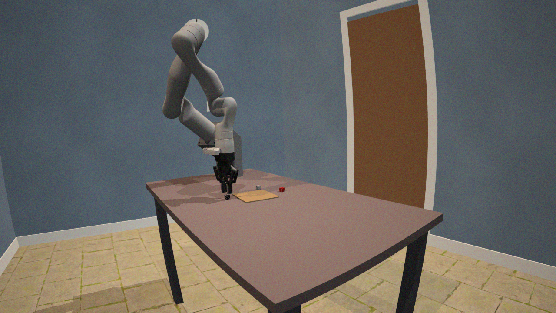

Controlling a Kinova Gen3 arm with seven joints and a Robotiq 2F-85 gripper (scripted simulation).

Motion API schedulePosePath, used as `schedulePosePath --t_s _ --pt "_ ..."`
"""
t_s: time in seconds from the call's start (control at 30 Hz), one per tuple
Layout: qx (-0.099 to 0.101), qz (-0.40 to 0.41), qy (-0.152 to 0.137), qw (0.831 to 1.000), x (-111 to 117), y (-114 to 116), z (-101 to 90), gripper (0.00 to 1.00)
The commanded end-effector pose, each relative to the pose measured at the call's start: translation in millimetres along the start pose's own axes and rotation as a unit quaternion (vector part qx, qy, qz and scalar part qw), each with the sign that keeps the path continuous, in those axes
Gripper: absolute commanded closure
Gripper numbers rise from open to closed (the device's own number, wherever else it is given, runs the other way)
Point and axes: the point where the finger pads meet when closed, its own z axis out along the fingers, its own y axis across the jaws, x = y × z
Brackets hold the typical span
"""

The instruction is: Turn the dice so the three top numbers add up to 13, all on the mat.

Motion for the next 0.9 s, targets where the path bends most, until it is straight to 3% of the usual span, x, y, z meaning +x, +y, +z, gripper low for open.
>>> schedulePosePath --t_s 0.0,0.87 --pt "0.002 0.004 -0.003 1.000 -3.6 -1.9 -0.6 0.69" --pt "0.002 0.004 -0.003 1.000 -3.7 -1.9 19.9 0.69"
